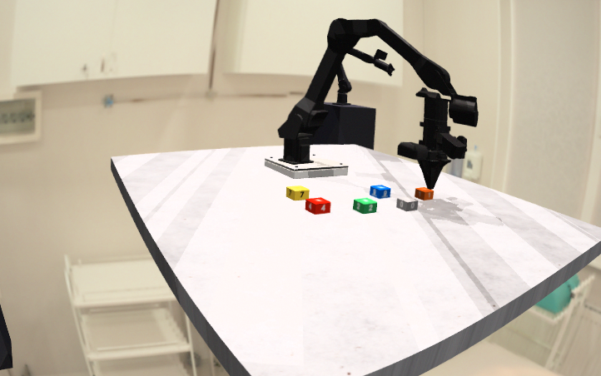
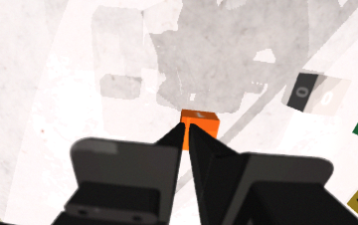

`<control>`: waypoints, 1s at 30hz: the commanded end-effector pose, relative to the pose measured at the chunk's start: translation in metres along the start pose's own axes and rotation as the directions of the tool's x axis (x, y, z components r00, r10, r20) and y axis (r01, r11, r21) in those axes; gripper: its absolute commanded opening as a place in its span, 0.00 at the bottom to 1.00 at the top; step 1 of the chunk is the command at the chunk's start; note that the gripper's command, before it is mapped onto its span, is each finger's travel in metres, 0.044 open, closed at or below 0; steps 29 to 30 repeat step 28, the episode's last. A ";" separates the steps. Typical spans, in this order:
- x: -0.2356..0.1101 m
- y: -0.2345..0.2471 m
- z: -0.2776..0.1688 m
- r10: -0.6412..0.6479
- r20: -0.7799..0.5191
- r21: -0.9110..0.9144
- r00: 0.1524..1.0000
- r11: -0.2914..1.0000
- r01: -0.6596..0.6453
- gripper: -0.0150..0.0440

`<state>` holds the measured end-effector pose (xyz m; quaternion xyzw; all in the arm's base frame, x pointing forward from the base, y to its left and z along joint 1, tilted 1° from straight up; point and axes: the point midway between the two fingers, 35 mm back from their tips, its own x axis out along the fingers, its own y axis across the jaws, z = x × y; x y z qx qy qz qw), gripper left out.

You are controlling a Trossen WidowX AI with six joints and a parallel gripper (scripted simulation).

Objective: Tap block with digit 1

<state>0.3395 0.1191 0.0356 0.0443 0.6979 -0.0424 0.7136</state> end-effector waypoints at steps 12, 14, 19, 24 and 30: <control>-0.023 -0.001 -0.002 -0.005 -0.009 0.002 1.000 1.000 0.005 0.29; -0.026 0.001 -0.004 -0.005 -0.009 0.002 1.000 1.000 0.005 0.33; -0.092 0.038 -0.063 -0.001 -0.014 0.002 1.000 1.000 0.001 0.56; -0.104 0.043 -0.077 -0.001 -0.015 0.002 1.000 1.000 0.001 0.78; -0.104 0.043 -0.077 -0.001 -0.015 0.002 1.000 1.000 0.001 0.91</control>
